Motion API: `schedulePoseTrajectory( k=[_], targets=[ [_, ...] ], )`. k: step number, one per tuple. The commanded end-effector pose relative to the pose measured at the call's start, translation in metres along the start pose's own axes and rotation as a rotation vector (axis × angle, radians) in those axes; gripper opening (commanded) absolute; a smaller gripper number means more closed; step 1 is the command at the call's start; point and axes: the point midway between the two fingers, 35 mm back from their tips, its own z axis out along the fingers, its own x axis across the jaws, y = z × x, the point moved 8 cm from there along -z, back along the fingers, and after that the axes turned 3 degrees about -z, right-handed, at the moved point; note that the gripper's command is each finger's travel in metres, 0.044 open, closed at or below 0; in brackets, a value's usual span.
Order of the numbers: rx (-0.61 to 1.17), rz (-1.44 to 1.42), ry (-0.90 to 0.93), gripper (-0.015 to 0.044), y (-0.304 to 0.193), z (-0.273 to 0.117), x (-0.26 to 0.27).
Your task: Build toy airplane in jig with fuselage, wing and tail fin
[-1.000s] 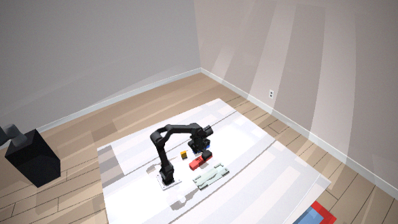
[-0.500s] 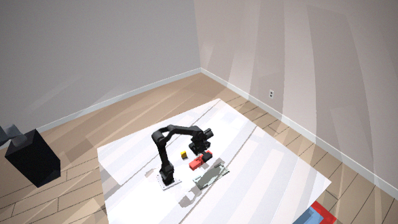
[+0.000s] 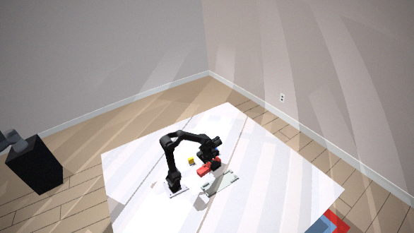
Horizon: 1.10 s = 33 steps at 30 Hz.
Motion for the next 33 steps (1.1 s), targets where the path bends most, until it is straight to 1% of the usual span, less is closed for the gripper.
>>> schedulePoseTrajectory(
  k=[1,7,15,20,21,33],
  targets=[
    [0.003,-0.006,0.005,0.0361,-0.001,0.003,0.001],
    [0.003,-0.006,0.005,0.0204,-0.001,0.003,0.001],
    [0.003,-0.006,0.005,0.015,-0.001,0.003,0.001],
    [0.003,-0.006,0.005,0.0019,0.001,-0.004,0.0],
    [0.003,-0.006,0.005,0.0,0.001,-0.007,0.0],
    [0.002,-0.005,0.005,0.0,0.007,-0.043,0.0]
  ],
)
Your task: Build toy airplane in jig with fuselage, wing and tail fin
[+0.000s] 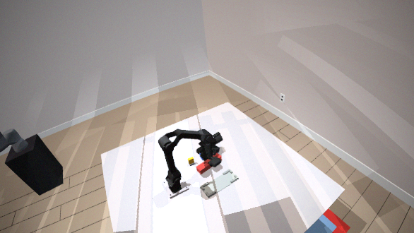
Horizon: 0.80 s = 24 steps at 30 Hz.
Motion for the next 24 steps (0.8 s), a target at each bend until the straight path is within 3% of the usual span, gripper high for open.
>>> schedulePoseTrajectory(
  k=[1,24],
  targets=[
    [-0.013,-0.003,0.003,0.0,0.002,-0.016,0.0],
    [-0.012,-0.004,0.002,0.0,-0.005,-0.089,0.0]
  ],
)
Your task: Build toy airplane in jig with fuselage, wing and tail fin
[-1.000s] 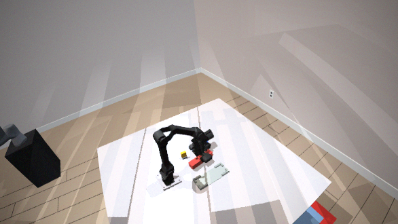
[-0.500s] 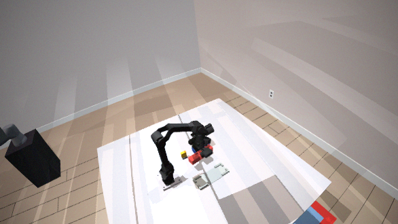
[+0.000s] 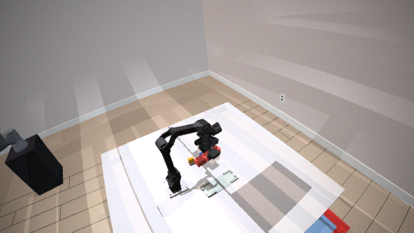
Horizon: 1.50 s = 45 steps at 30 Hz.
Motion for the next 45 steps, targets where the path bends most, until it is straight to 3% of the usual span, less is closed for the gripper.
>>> schedulePoseTrajectory(
  k=[1,45],
  targets=[
    [-0.013,-0.005,0.002,0.0,-0.003,-0.017,0.0],
    [-0.009,0.092,-0.007,0.0,-0.019,0.033,-0.106]
  ],
)
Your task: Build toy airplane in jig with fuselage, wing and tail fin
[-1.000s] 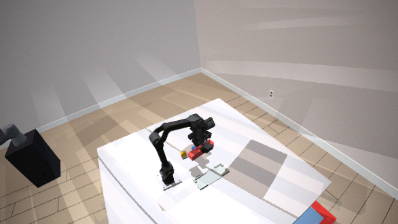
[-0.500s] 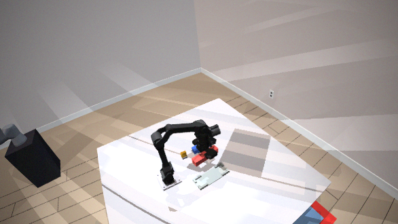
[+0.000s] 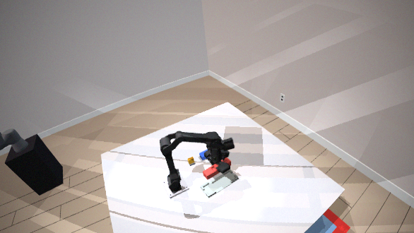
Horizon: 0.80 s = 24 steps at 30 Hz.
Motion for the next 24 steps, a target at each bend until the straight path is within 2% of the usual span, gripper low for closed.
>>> schedulePoseTrajectory(
  k=[1,10,17,24],
  targets=[
    [-0.001,0.005,0.004,0.0,-0.003,0.007,-0.011],
    [-0.003,0.027,0.003,0.0,-0.01,0.018,-0.031],
    [-0.003,0.027,0.003,0.0184,-0.01,0.018,-0.031],
    [-0.003,0.027,0.003,0.0197,-0.01,0.018,-0.031]
  ],
)
